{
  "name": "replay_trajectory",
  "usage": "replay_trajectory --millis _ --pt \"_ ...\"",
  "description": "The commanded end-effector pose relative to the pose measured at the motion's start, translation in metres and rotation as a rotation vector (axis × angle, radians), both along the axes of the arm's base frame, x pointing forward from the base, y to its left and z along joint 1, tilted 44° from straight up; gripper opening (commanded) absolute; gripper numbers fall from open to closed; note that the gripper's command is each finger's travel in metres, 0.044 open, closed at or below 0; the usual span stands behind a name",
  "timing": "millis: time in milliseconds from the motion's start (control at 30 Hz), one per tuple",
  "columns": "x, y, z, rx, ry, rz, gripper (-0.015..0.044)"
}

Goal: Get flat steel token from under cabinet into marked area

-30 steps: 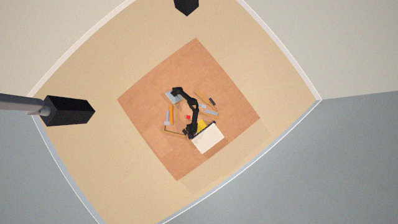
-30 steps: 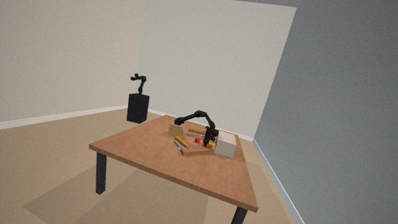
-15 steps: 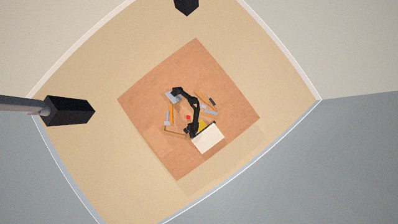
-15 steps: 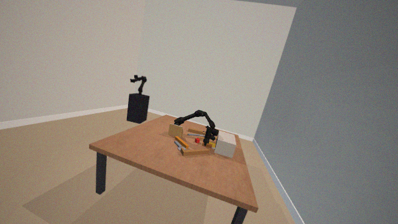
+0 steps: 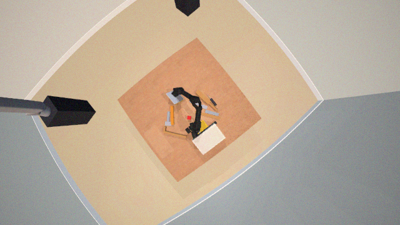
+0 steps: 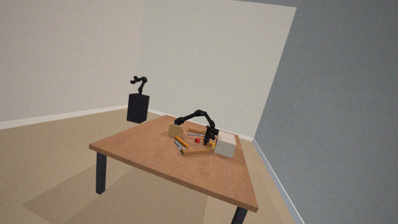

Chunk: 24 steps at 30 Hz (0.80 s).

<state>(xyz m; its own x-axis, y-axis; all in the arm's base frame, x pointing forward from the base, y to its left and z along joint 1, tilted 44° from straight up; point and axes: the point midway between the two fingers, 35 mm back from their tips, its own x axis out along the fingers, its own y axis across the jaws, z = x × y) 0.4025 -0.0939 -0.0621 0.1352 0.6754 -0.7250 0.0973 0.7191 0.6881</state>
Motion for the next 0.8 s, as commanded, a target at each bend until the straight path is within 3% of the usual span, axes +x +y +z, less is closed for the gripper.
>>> replay_trajectory --millis 0,767 --pt "0.001 0.004 0.003 0.006 -0.007 0.003 0.0000" --pt "-0.015 0.006 0.001 0.006 -0.006 0.003 0.0000"
